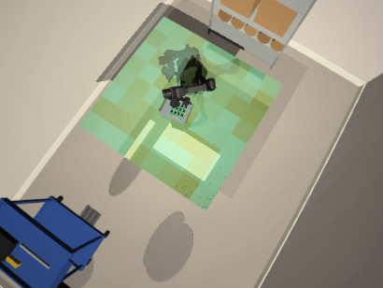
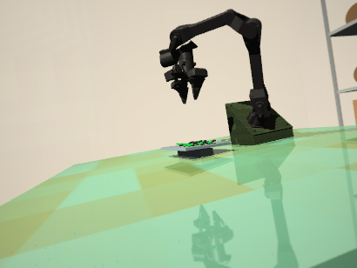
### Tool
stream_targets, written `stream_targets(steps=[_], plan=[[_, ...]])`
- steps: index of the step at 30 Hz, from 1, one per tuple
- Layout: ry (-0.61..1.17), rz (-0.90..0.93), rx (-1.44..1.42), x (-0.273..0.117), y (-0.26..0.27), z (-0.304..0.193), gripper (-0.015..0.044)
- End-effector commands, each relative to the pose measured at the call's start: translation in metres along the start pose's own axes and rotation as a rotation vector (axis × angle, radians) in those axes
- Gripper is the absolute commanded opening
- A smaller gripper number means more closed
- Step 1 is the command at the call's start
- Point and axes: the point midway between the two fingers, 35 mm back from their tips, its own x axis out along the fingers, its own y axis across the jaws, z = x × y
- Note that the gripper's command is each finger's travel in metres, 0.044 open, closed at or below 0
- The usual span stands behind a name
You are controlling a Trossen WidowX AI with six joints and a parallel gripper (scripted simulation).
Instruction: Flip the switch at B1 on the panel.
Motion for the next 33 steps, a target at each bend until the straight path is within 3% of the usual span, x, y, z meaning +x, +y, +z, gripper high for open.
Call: stream_targets(steps=[1,10,15,19,33], plan=[[0.0,0.0,0.0,0.002,0.001,0.0,0.0374],[0.019,-0.004,0.016,0.085,0.045,-0.013,0.0138],[0.019,-0.003,0.017,0.094,0.048,-0.015,0.0006],[-0.005,-0.002,0.017,0.125,0.048,-0.017,0.0],[-0.006,-0.001,0.017,0.142,0.048,-0.017,0.0]])
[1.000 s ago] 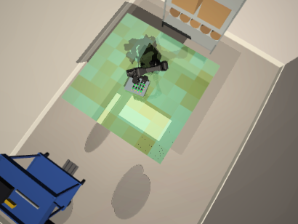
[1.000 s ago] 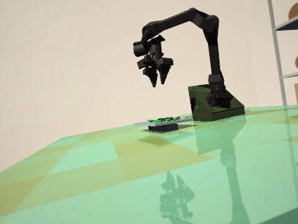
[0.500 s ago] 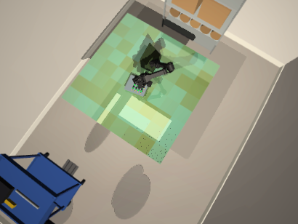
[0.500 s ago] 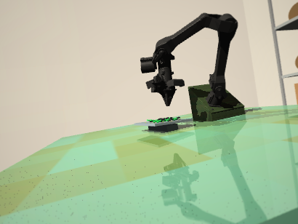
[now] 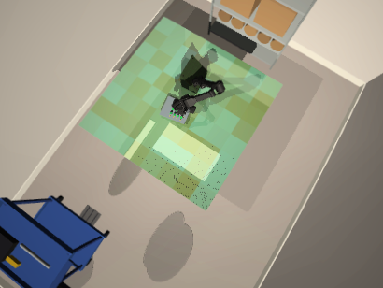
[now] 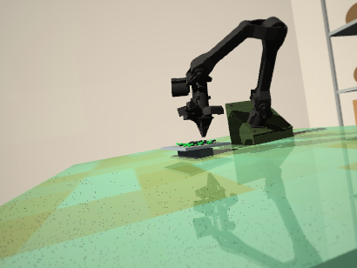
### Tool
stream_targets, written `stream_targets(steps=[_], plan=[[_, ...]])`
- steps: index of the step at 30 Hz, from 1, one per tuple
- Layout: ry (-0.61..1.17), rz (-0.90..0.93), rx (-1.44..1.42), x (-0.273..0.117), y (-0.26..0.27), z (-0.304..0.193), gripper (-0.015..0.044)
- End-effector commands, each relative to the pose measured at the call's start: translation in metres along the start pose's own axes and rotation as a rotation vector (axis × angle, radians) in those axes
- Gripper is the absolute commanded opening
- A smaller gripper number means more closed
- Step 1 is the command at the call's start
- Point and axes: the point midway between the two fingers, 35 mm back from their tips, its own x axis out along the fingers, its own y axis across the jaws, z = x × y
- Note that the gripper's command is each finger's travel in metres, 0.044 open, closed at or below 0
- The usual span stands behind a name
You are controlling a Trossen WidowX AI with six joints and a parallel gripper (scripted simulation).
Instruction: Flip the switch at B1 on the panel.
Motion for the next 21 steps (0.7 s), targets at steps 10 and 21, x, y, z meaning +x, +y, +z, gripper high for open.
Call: stream_targets(steps=[10,21], plan=[[-0.002,0.005,0.004,0.0126,0.0005,-0.0003,0.0],[-0.002,0.005,0.004,0.0126,0.0005,-0.0003,0.0]])
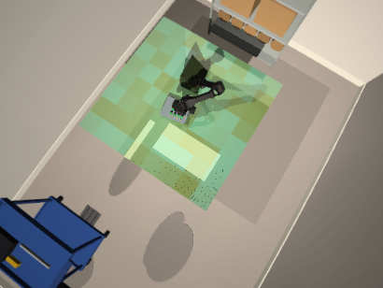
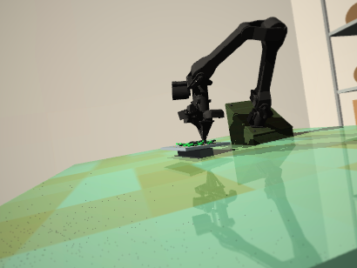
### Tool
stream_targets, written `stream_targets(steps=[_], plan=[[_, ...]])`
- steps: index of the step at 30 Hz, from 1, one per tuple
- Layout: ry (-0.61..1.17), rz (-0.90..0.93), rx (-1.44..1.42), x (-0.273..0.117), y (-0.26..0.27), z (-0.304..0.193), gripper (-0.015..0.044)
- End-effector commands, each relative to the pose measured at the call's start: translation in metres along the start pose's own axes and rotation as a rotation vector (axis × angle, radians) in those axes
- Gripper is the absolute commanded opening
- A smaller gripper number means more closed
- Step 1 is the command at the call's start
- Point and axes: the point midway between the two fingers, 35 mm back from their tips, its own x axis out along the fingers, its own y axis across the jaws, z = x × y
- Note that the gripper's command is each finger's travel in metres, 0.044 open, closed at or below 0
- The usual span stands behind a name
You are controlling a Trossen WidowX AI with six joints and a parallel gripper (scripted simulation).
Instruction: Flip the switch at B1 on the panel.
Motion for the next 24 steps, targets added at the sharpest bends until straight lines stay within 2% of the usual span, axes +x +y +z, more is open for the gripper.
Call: stream_targets(steps=[1,24], plan=[[-0.003,0.005,0.003,0.0003,0.0004,0.0005,0.0],[-0.003,0.005,0.003,0.0031,0.0004,0.0004,0.0]])
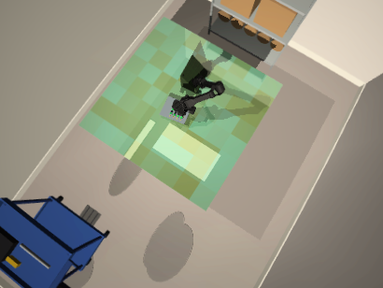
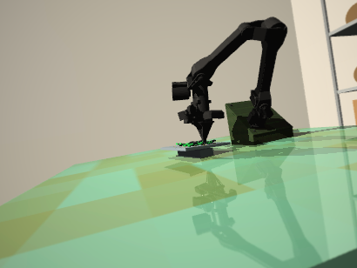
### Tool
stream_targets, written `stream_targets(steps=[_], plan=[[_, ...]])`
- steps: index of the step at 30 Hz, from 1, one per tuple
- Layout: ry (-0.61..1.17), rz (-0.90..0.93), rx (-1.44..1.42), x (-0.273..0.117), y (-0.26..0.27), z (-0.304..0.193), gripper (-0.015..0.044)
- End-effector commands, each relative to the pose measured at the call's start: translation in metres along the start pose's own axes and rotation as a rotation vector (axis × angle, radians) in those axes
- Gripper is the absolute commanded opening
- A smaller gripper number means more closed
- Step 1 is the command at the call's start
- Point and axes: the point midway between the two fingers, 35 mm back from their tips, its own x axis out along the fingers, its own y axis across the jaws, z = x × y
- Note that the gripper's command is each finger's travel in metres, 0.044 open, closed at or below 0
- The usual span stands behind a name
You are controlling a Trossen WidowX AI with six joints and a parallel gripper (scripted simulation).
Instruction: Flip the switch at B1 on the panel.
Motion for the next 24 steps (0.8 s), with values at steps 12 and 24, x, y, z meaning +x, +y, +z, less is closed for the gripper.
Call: stream_targets(steps=[12,24], plan=[[-0.003,0.005,0.002,0.0024,0.0004,0.0005,0.0],[0.0,0.0,-0.001,0.0013,-0.0001,0.0004,0.0]])
